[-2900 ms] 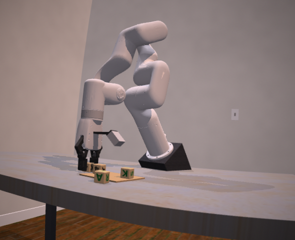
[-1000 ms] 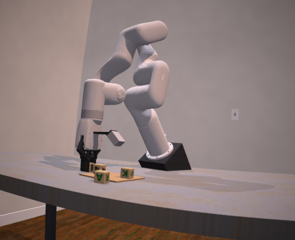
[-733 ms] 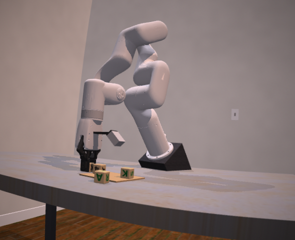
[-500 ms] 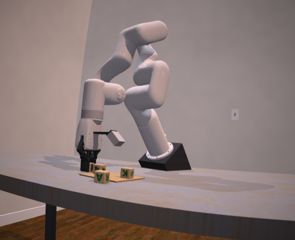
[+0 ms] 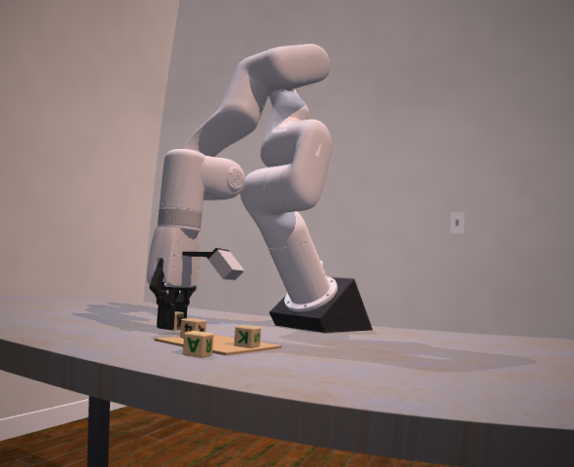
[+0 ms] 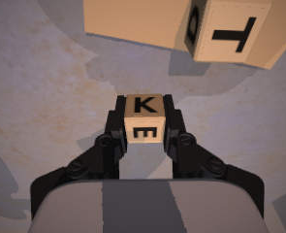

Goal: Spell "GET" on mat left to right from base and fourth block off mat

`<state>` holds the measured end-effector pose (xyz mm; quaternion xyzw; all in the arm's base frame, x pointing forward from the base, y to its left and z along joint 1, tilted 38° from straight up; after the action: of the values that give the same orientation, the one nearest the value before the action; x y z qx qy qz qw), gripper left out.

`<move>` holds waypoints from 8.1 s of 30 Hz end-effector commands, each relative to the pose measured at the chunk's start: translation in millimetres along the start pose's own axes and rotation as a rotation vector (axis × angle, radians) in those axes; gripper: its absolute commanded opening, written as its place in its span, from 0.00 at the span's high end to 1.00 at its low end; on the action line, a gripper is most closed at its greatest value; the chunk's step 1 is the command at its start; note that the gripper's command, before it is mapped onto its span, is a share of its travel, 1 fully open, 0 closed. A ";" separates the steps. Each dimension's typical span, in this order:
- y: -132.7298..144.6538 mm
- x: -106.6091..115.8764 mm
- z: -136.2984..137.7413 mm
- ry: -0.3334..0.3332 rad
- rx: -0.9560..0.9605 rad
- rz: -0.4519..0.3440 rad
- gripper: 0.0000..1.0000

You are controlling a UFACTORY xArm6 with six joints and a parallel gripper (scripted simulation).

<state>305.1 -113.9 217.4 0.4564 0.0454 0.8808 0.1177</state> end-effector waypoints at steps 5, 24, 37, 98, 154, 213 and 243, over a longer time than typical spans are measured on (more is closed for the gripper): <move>0.3 28.4 1.2 0.004 0.000 -0.001 0.73; 0.3 92.7 0.9 0.004 0.000 -0.001 0.73; -37.5 90.3 13.3 -0.030 -0.021 0.007 0.73; -119.4 1.4 35.5 0.004 -0.040 -0.001 0.73; -119.8 1.2 35.5 0.004 -0.041 -0.001 0.73; -119.8 -2.7 35.6 0.004 -0.041 -0.001 0.73; -119.8 -2.7 35.6 0.004 -0.041 -0.001 0.61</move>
<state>354.8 0.3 212.3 0.4532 0.0281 0.8818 0.1275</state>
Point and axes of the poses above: the point where the finger pads meet when closed, its own x axis back along the fingers, its own z axis across the jaws, y = z × x, the point moved 2 cm from there along x, back along the fingers, and after that the axes turned 5 degrees about -x, right-handed, at the moved point
